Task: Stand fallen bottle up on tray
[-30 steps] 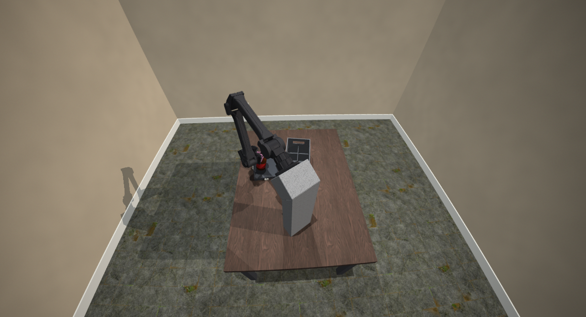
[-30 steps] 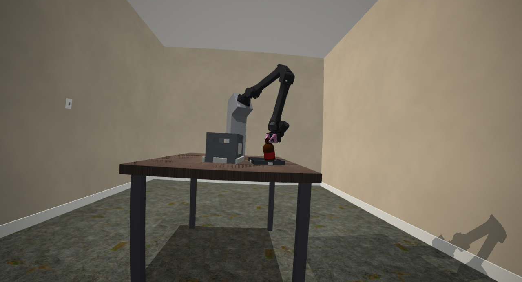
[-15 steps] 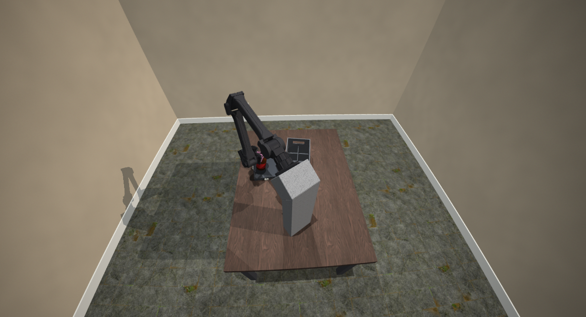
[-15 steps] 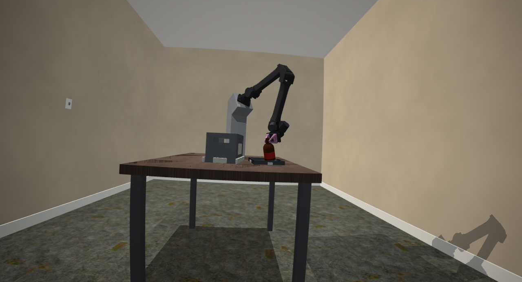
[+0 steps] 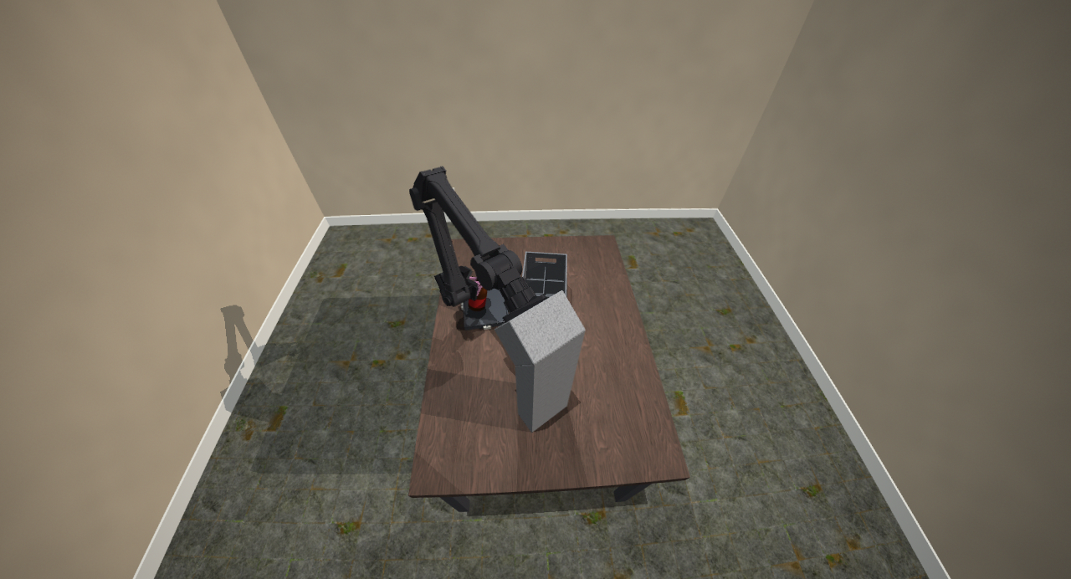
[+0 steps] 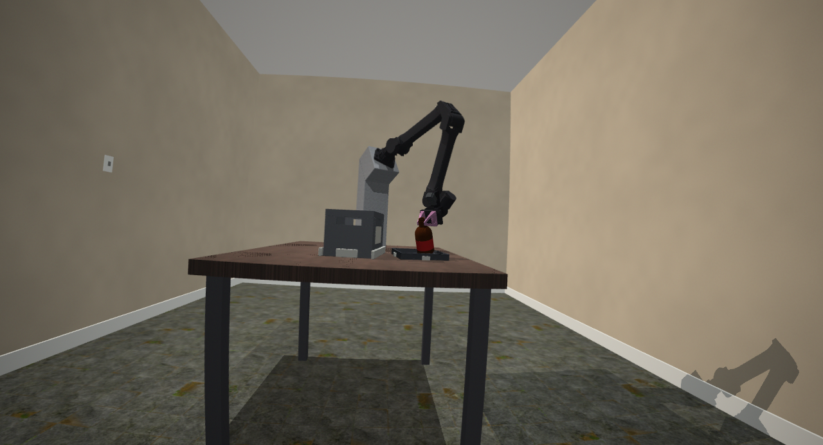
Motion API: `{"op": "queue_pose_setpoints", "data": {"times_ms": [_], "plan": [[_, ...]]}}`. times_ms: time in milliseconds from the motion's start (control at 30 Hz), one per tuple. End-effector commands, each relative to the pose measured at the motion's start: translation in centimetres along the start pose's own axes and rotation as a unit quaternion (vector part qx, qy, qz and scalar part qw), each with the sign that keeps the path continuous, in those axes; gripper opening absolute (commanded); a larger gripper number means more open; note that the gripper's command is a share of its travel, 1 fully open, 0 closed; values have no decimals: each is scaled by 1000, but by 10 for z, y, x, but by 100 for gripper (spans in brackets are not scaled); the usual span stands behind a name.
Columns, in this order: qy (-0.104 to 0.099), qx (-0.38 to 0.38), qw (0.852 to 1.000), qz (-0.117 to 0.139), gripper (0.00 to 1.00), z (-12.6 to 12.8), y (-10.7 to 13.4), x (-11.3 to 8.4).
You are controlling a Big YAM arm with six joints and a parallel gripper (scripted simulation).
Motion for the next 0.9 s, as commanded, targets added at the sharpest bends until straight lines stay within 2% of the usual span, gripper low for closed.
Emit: {"op": "queue_pose_setpoints", "data": {"times_ms": [0,167,200,867], "plan": [[1,19,1000,-10,0,1,-4,6],[1,19,1000,-10,0,1,-4,6],[1,19,1000,-10,100,1,-4,6],[0,14,1000,-6,100,2,-1,3]]}}
Point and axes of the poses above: the point where the finger pads meet when closed, its own x axis out along the fingers, its own z axis across the jaws, y = z × x, the point moved 2 cm from there along -x, back along the fingers, and after that the axes turned 4 degrees about x, right-handed, at the moved point
